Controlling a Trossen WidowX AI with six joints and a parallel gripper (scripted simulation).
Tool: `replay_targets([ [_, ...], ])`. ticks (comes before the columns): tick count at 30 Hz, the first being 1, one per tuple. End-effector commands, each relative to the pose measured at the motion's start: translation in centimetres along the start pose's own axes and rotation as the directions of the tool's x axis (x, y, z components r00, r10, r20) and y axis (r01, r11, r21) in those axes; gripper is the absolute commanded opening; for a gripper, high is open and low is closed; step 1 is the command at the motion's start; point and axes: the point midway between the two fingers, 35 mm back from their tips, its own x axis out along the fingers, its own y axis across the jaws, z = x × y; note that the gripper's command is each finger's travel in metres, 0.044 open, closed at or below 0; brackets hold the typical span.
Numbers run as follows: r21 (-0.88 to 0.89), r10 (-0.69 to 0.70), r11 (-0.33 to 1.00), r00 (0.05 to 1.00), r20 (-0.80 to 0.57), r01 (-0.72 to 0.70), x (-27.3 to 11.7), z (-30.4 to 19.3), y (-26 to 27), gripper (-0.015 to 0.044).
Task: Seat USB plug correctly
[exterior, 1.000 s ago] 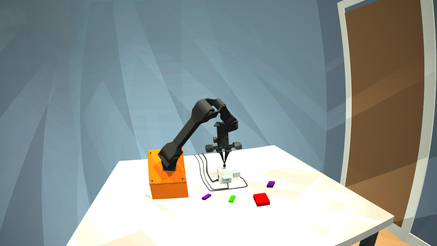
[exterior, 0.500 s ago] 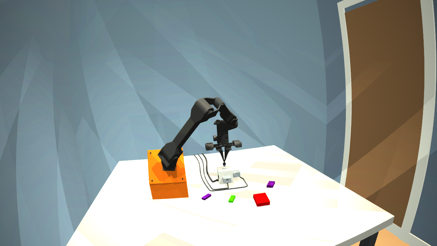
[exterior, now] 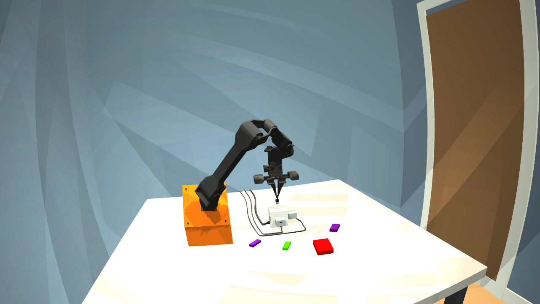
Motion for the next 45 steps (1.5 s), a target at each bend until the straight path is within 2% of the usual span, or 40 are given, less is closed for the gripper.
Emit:
replay_targets([
  [1,0.029,0.002,1.000,1.000,0.001,-0.002,-0.03,-0.01,0.02,0.0000],
  [11,0.267,0.002,0.964,1.000,-0.001,-0.001,0.08,-0.02,0.05,0.0000],
  [22,0.530,0.002,0.848,1.000,-0.001,-0.001,0.08,-0.02,0.05,0.0000],
  [33,0.749,0.002,0.663,1.000,-0.001,0.000,0.08,-0.02,0.05,0.0000],
  [45,0.917,0.002,0.399,1.000,-0.001,0.000,0.08,-0.02,0.05,0.0000],
])
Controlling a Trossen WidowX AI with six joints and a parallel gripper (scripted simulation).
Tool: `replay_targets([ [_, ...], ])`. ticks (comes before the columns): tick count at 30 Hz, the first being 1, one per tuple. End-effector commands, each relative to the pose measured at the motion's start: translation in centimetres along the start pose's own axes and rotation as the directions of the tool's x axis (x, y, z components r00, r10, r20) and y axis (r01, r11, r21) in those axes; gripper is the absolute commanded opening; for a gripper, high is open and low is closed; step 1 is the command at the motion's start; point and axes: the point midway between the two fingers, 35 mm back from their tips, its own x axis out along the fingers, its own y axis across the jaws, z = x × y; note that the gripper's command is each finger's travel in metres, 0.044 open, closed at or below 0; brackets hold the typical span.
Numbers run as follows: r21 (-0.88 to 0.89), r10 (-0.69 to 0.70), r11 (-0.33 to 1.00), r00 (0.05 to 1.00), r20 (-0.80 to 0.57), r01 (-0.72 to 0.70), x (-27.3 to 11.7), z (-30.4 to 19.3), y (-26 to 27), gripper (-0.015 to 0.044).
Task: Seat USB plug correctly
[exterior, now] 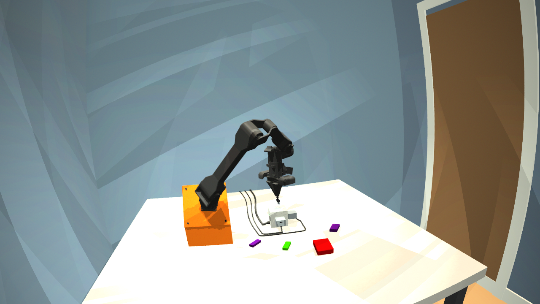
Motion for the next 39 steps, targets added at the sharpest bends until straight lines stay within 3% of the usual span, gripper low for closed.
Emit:
replay_targets([
  [1,0.115,0.000,0.993,1.000,-0.003,0.001,0.07,-0.08,0.02,0.0000],
  [19,0.553,0.000,0.833,1.000,-0.003,0.002,0.07,-0.08,0.02,0.0000],
  [39,0.896,0.000,0.445,1.000,-0.003,0.002,0.07,-0.08,0.02,0.0000],
])
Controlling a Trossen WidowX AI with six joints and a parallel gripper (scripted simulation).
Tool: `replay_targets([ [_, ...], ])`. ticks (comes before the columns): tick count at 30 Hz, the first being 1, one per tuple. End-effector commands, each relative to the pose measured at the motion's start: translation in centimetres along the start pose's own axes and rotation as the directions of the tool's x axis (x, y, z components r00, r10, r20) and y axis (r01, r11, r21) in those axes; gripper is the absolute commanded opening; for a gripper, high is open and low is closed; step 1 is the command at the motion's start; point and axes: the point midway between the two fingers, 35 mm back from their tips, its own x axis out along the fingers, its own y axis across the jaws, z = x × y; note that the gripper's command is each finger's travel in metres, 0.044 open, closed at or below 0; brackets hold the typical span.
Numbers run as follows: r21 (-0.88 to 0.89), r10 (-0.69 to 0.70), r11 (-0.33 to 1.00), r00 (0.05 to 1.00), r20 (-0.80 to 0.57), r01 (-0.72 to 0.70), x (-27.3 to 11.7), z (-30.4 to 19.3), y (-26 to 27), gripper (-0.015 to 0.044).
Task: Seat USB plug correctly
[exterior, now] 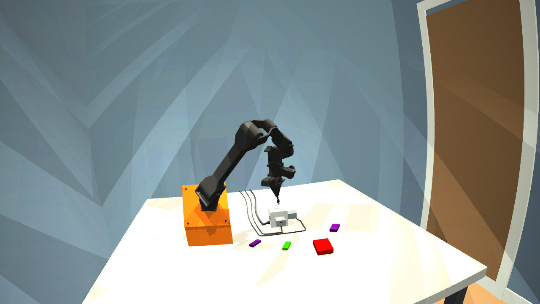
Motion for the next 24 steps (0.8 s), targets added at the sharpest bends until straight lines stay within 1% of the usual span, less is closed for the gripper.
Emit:
replay_targets([
  [1,0.115,-0.002,0.993,1.000,-0.001,0.002,0.07,-0.06,-0.06,0.0000],
  [12,0.392,-0.002,0.920,1.000,-0.001,0.003,0.07,-0.06,-0.06,0.0000],
  [24,0.657,-0.002,0.754,1.000,-0.001,0.003,0.07,-0.06,-0.06,0.0000],
])
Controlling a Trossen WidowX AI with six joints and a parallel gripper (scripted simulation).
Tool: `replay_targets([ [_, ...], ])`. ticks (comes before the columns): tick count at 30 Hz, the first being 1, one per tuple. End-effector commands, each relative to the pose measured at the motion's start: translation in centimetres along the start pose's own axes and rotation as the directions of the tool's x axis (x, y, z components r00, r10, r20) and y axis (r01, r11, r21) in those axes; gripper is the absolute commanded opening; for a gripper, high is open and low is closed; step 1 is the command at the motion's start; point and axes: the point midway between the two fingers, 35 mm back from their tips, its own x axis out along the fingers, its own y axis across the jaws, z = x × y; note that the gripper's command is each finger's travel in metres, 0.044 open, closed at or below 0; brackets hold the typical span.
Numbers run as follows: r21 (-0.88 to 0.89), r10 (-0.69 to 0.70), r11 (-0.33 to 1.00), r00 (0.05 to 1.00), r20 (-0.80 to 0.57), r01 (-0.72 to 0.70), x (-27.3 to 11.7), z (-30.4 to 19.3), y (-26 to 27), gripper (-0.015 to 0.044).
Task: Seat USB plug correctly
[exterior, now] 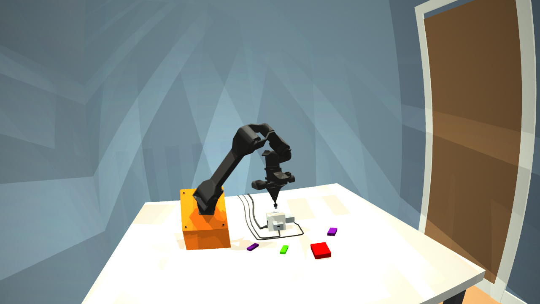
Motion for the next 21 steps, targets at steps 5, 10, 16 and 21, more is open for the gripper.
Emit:
replay_targets([
  [5,0.218,-0.003,0.976,1.000,0.000,0.002,0.07,-0.02,-0.08,0.0000],
  [10,0.344,-0.003,0.939,1.000,0.000,0.002,0.07,-0.02,-0.08,0.0000],
  [16,0.404,-0.003,0.915,1.000,0.000,0.002,0.07,-0.02,-0.08,0.0000],
  [21,0.404,-0.003,0.915,1.000,0.000,0.002,0.07,-0.02,-0.08,0.0000],
])
